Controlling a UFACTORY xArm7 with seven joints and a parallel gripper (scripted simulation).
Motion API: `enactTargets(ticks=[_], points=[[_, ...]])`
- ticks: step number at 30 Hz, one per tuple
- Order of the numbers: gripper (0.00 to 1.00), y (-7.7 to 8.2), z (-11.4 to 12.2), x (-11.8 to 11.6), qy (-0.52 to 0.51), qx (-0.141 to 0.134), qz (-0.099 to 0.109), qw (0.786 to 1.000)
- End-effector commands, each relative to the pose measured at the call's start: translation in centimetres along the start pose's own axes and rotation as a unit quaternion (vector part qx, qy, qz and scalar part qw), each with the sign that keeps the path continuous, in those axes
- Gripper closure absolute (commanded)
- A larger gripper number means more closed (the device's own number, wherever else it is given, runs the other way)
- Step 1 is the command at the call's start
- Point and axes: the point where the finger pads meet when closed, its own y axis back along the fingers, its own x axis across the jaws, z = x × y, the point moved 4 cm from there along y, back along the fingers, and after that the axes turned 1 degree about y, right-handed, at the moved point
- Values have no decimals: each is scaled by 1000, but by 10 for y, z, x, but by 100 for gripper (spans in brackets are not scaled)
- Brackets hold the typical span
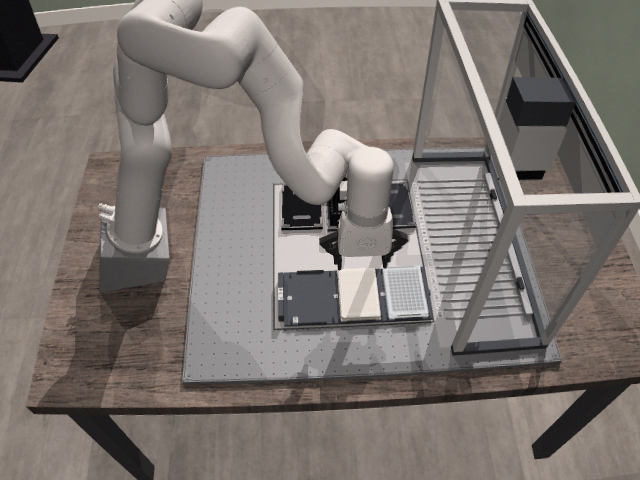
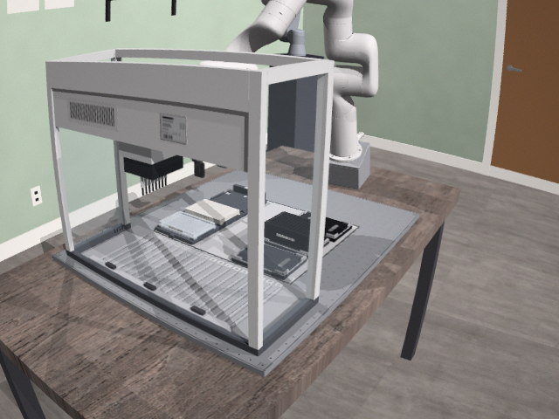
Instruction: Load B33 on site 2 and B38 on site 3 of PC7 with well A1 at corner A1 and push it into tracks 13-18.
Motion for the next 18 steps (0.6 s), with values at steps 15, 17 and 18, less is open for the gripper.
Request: enactTargets(ticks=[15, 17, 18], points=[[0, -2, -29, 1, 1, 0, 2, 1000], [0, -3, -39, 1, 1, 0, 2, 1000], [0, -3, -44, 0, 1, 0, 2, 1000]])
